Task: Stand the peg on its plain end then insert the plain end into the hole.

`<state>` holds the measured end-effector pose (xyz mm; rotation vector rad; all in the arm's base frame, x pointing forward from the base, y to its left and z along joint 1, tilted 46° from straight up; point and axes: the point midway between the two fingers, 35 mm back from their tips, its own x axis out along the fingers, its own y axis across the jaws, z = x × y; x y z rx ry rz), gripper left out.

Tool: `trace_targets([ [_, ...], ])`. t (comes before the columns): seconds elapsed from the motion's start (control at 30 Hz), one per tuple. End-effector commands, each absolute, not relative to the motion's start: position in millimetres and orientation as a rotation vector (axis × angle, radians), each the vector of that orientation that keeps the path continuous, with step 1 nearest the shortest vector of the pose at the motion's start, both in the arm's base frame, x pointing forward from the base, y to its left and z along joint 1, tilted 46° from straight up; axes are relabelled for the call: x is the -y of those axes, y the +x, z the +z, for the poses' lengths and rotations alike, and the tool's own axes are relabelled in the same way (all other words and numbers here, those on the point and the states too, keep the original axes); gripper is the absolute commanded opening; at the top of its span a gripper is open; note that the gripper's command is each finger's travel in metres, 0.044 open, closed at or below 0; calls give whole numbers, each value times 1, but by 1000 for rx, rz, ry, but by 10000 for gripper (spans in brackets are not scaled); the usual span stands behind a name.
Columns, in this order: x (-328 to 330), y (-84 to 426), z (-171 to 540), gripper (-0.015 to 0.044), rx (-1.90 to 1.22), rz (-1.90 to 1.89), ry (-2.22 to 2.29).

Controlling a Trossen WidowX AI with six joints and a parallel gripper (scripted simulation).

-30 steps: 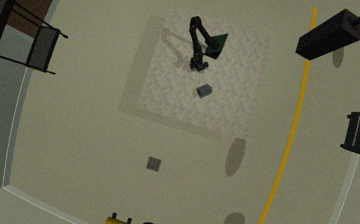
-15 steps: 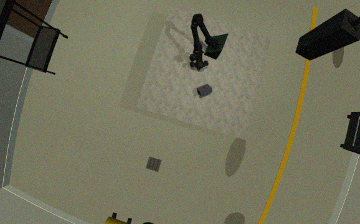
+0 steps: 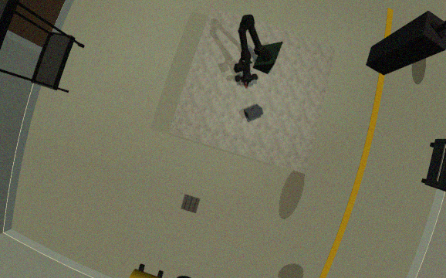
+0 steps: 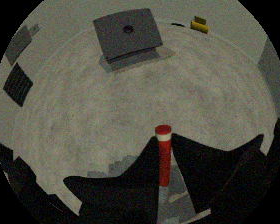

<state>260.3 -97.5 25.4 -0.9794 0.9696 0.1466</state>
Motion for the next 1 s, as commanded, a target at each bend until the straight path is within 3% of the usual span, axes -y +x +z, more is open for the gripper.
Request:
trace_targets([
  [0.0,97,258,28,49,-934,160,-978],
  [0.97,101,241,37,49,-704,278,-936],
])
